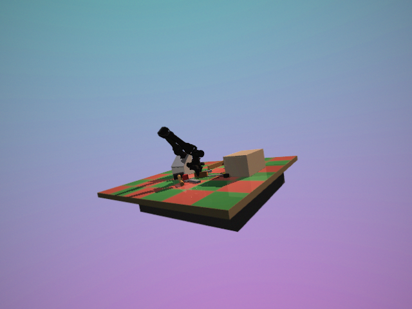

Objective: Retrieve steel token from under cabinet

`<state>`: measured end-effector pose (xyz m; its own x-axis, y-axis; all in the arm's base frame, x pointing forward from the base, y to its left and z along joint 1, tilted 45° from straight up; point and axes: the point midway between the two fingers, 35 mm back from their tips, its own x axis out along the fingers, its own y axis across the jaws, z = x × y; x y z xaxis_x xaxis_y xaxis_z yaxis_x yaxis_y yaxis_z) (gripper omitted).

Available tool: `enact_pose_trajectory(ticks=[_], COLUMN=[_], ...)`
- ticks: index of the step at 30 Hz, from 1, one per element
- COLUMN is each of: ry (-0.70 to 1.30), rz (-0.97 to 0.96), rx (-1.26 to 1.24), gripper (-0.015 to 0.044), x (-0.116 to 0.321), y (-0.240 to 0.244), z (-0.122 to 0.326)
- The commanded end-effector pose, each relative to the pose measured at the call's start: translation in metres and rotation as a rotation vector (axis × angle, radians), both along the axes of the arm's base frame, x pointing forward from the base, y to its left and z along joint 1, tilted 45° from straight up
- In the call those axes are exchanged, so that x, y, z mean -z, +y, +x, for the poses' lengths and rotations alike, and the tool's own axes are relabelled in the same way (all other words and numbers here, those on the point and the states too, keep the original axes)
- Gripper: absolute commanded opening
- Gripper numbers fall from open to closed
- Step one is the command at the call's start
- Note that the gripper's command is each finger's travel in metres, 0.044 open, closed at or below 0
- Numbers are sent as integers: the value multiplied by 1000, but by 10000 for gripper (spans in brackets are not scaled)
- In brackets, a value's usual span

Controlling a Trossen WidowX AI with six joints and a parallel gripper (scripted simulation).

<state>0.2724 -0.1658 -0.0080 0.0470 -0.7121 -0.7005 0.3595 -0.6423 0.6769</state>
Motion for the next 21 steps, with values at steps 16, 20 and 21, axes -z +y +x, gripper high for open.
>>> enact_pose_trajectory(ticks=[16, 20, 21], ry=[8, 1, 0], rz=[6, -1, -1], rx=[-1, 2, 4], gripper=[0, 0, 0], x=[-7, -8, -7], y=[-10, -9, -9], z=[-24, -19, -19])
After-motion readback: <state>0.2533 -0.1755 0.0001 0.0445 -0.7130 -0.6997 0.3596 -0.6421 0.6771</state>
